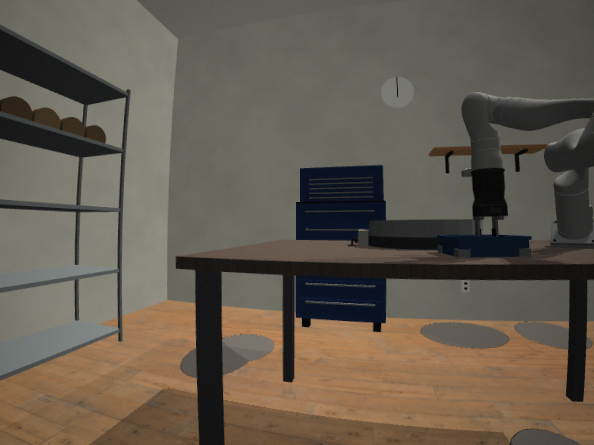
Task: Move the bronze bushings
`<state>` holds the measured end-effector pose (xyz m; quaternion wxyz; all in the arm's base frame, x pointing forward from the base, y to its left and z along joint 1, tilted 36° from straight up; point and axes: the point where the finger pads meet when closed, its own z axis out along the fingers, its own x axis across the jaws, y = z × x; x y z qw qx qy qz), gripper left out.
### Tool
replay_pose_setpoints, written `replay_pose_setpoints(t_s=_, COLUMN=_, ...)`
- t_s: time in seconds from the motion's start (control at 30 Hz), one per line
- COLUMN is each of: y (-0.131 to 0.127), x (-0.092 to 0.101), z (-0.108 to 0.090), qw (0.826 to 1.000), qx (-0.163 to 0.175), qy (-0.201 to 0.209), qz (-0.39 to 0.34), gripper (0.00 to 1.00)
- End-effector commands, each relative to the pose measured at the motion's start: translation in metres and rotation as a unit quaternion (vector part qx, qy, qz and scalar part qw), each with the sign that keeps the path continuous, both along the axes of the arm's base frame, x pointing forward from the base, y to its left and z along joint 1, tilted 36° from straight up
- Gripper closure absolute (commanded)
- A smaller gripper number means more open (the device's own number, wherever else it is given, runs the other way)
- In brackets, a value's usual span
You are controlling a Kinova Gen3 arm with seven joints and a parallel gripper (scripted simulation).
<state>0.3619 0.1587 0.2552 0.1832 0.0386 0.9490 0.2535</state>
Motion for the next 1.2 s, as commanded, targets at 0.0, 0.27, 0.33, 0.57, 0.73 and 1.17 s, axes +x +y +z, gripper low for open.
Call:
replay_pose_setpoints(t_s=0.0, y=-0.0011, x=0.0020, z=-0.0004, qw=1.000, qx=0.001, qy=-0.001, qz=-0.005, gripper=0.24)
replay_pose_setpoints(t_s=0.27, y=-0.0011, x=0.0020, z=-0.0004, qw=1.000, qx=0.001, qy=-0.001, qz=-0.005, gripper=0.24)
replay_pose_setpoints(t_s=0.33, y=-0.0011, x=0.0020, z=-0.0004, qw=1.000, qx=0.001, qy=-0.001, qz=-0.005, gripper=0.24)
replay_pose_setpoints(t_s=0.57, y=-0.0011, x=0.0020, z=-0.0004, qw=1.000, qx=0.001, qy=-0.001, qz=-0.005, gripper=0.24)
replay_pose_setpoints(t_s=0.73, y=-0.0011, x=0.0020, z=-0.0004, qw=1.000, qx=0.001, qy=-0.001, qz=-0.005, gripper=0.24)
replay_pose_setpoints(t_s=1.17, y=0.0024, x=0.0048, z=-0.0061, qw=1.000, qx=0.001, qy=-0.001, qz=-0.005, gripper=0.24)
